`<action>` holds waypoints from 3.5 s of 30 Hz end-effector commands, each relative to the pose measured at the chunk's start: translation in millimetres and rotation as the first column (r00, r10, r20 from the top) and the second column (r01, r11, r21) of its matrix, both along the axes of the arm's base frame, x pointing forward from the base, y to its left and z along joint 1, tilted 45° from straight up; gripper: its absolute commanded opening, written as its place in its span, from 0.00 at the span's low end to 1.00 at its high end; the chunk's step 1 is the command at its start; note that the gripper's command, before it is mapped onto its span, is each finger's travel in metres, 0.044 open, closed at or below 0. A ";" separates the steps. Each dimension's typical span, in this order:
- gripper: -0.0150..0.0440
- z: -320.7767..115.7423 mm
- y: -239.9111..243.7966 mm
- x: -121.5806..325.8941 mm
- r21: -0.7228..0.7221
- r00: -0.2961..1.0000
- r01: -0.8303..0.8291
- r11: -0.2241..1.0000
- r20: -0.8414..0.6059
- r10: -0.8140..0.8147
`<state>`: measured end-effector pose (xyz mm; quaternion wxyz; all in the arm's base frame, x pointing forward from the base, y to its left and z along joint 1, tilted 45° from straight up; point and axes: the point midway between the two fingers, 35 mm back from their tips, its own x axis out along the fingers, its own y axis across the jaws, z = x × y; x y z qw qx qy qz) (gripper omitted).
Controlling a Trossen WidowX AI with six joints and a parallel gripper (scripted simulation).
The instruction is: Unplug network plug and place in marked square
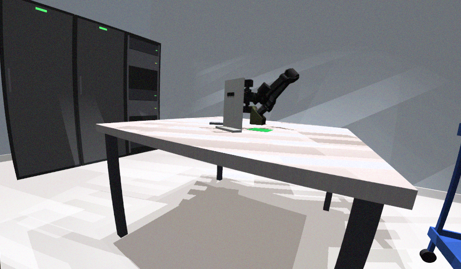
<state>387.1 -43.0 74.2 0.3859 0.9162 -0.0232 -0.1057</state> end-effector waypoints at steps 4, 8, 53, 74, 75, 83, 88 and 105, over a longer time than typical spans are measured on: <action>0.25 1.1 2.3 -4.9 -0.003 1.000 -0.003 1.000 -0.002 0.003; 0.25 2.1 3.3 -6.2 -0.003 1.000 -0.003 1.000 -0.002 0.003; 0.25 12.9 13.6 -20.3 -0.002 1.000 -0.003 1.000 -0.003 0.003; 0.25 17.4 17.9 -26.6 -0.002 1.000 -0.003 1.000 -0.004 0.003; 0.25 17.6 18.1 -26.9 -0.002 1.000 -0.003 1.000 -0.004 0.003; 0.25 19.3 19.7 -29.2 -0.002 1.000 -0.003 1.000 -0.004 0.003; 0.25 20.3 20.7 -30.7 -0.002 1.000 -0.003 1.000 -0.004 0.003; 0.25 23.7 23.9 -35.4 -0.001 1.000 -0.003 1.000 -0.004 0.003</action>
